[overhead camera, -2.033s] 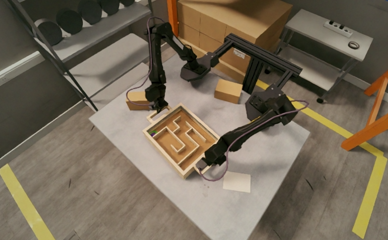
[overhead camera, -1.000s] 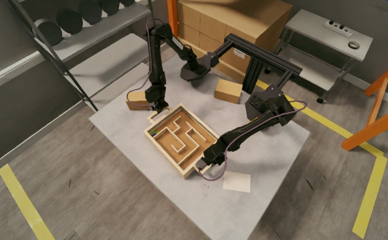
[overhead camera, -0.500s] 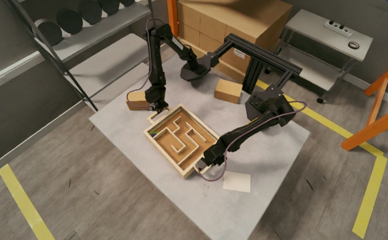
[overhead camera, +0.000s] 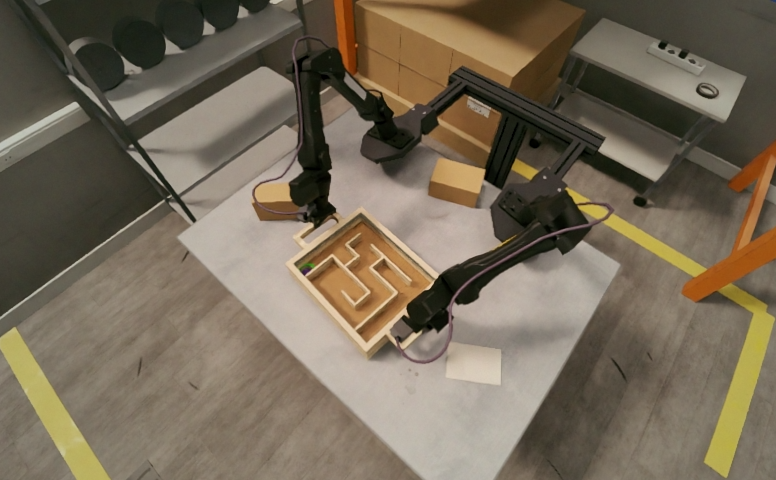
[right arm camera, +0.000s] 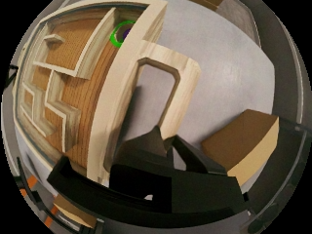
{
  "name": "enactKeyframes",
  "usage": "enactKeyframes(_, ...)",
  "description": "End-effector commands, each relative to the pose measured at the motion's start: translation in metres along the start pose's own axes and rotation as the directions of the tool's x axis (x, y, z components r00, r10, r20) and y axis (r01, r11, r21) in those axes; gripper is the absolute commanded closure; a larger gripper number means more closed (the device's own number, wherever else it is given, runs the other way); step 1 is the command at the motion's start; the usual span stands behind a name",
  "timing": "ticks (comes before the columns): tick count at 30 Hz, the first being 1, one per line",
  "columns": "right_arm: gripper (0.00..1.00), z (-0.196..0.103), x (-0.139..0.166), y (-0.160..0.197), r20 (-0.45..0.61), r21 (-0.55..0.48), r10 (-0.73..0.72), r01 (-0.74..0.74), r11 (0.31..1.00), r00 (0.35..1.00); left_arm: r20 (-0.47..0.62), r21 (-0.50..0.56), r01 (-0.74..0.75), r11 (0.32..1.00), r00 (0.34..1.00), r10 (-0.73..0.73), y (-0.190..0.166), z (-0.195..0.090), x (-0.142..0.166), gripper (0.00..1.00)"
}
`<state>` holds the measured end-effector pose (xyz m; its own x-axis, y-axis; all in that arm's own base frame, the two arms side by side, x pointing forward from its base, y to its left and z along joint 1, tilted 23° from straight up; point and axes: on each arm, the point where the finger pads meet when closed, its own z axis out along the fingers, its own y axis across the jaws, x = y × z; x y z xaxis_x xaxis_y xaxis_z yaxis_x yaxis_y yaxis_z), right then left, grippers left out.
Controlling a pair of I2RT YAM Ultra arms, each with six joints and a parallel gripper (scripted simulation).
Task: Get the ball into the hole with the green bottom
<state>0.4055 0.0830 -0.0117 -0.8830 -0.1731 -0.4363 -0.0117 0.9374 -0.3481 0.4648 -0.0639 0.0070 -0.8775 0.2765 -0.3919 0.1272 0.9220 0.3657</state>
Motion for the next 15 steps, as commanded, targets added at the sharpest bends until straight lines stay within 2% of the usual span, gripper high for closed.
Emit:
enactKeyframes(1, 1.0, -0.022, -0.051, 0.008, 0.144, -0.023, 0.038, -0.035, 0.999, 0.989, 0.152, 0.0, 0.023, 1.0, 0.988, -0.022, 0.002, -0.031, -0.052, 0.62)
enactKeyframes(5, 1.0, -0.023, -0.054, 0.008, 0.15, -0.024, 0.041, -0.038, 0.999, 0.988, 0.113, 0.003, 0.007, 1.0, 0.994, -0.007, -0.004, -0.016, -0.04, 0.62)
enactKeyframes(15, 1.0, -0.023, -0.054, 0.008, 0.15, -0.024, 0.041, -0.038, 0.999, 0.988, 0.114, 0.004, 0.006, 1.0, 0.994, -0.007, -0.005, -0.018, -0.042, 0.62)
